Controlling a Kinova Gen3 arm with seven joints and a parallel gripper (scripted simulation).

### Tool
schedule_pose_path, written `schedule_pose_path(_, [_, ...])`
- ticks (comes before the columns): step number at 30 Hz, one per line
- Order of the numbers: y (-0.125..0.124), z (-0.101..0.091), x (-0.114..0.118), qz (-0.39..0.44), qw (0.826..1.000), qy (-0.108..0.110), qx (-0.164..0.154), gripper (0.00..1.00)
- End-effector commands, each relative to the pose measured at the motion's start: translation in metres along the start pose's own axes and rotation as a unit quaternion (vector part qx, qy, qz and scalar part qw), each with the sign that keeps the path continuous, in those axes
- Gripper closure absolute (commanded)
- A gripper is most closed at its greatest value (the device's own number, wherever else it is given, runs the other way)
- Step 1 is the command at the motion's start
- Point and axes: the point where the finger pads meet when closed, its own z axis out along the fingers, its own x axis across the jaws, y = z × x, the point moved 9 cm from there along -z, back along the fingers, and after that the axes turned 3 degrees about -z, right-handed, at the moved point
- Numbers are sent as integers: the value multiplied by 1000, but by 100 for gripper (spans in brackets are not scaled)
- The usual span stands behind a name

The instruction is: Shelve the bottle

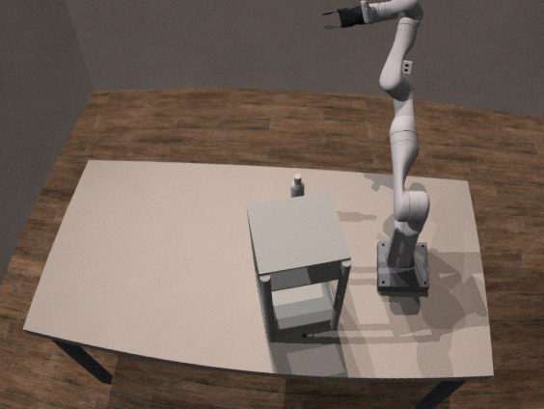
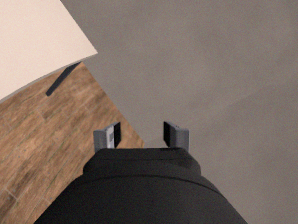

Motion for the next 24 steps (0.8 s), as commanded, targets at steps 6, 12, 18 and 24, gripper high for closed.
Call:
schedule_pose_path(6, [-42, 59, -38, 33, 994, -58, 86, 0])
schedule_pose_path(12, [-78, 89, -67, 59, 981, -110, 151, 0])
schedule_pose_path(18, [-111, 111, -94, 81, 962, -159, 208, 0])
schedule_pose_path(24, [-154, 130, -128, 104, 930, -222, 275, 0])
